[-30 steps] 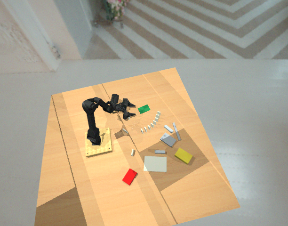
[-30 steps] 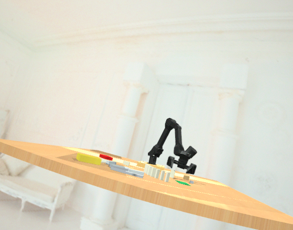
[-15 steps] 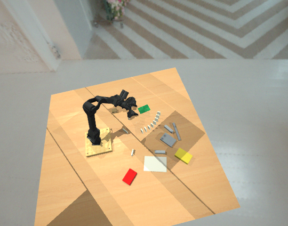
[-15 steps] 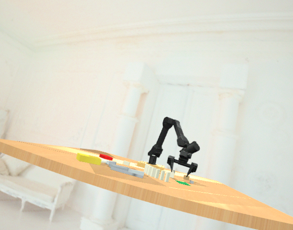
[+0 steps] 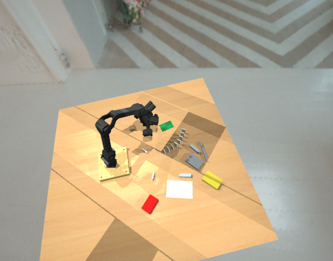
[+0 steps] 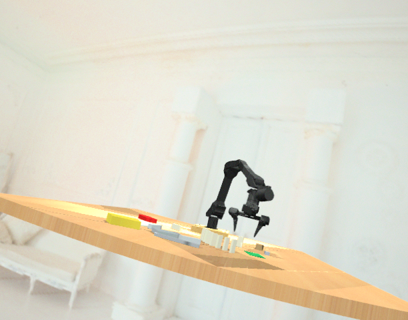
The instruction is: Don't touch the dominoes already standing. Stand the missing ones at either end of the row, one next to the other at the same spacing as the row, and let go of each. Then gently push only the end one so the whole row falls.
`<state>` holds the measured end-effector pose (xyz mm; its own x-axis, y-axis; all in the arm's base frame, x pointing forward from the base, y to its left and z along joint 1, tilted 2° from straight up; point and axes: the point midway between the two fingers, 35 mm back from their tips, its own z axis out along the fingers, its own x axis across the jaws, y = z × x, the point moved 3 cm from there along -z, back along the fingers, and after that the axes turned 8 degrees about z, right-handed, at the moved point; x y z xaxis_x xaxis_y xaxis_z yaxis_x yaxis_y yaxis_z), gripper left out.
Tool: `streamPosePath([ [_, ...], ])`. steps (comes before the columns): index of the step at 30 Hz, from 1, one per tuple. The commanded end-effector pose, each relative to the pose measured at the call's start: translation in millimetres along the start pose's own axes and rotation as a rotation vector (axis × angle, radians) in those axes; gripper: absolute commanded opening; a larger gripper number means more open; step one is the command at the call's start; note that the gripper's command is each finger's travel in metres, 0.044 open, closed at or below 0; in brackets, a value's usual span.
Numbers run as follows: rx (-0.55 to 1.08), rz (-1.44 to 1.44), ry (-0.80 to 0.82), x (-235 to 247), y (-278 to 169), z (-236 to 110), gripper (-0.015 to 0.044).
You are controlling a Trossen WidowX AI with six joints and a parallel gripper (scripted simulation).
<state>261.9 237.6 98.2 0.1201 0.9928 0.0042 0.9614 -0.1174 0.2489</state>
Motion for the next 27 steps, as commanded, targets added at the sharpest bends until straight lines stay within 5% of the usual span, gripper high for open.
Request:
streamPosePath([
  [1, 0.213, 0.109, -0.02, -17, -5, -43, 0.044],
  [10, 0.213, 0.109, -0.02, -17, -5, -42, 0.044],
  [18, 0.213, 0.109, -0.02, -18, -18, 16, 0.044],
  [27, 0.213, 0.109, -0.02, -18, -21, 26, 0.044],
])
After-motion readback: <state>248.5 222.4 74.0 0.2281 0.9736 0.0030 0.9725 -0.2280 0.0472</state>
